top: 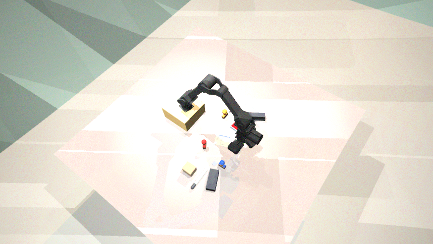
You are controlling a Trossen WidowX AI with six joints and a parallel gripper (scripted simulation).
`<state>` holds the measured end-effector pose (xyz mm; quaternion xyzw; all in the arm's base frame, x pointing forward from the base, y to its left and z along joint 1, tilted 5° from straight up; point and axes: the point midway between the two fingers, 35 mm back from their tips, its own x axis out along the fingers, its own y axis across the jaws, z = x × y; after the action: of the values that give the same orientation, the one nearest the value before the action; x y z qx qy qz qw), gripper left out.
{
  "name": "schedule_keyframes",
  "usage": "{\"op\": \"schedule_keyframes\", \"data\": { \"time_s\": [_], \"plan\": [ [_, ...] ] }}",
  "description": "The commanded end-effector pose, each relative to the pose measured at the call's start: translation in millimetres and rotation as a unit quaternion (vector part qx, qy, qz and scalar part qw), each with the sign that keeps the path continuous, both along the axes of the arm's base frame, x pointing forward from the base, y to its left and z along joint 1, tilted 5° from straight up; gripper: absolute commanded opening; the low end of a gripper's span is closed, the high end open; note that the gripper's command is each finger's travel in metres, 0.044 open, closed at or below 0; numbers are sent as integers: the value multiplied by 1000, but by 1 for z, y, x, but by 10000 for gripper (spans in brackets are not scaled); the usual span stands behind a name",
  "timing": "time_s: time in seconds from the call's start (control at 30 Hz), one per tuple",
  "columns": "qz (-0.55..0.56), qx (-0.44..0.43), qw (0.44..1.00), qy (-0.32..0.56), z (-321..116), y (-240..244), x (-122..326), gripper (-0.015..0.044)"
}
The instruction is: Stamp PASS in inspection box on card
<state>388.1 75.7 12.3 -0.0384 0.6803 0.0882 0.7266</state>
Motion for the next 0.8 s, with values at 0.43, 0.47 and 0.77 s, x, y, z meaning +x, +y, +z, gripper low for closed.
{"op": "schedule_keyframes", "data": {
  "time_s": [0.43, 0.47, 0.77],
  "plan": [
    [2, 2, 1000, -4, 12, 0, 0, 0],
    [2, 2, 1000, -4, 12, 0, 0, 0],
    [2, 2, 1000, -4, 17, -1, 0, 0]
  ]
}}
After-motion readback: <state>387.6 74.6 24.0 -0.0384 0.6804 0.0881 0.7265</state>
